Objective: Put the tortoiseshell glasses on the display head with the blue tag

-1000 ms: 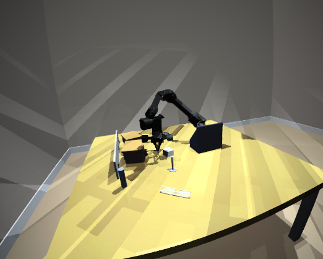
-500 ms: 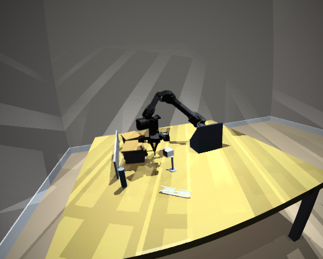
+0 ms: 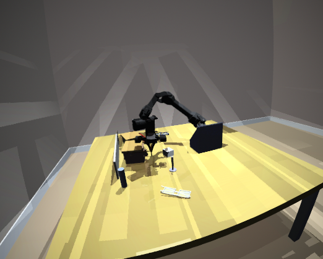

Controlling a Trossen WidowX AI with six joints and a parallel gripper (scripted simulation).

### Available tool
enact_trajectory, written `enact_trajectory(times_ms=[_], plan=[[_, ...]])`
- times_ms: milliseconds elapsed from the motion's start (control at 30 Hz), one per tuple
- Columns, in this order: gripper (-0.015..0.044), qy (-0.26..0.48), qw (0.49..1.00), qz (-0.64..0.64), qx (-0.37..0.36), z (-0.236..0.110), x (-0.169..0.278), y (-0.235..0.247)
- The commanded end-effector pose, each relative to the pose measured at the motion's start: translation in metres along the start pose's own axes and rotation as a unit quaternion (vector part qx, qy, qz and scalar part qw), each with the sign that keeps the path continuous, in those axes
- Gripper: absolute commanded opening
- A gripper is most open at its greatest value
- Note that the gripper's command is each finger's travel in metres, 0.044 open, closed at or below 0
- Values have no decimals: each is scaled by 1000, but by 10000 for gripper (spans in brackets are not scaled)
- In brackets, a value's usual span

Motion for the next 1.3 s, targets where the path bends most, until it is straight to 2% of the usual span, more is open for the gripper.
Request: enact_trajectory(times_ms=[0,1267], plan=[[0,3,1000,-2,1,1,-1,-6],[0,3,1000,-2,1,9,-3,-20]])
Point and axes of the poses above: the point midway between the two fingers, 35 mm back from their tips, its own z axis out along the fingers, its own y axis across the jaws, x = y × z, the point moved 10 cm from there along -z, back along the fingers, and after that the axes turned 8 degrees about z, right-handed, at the moved point
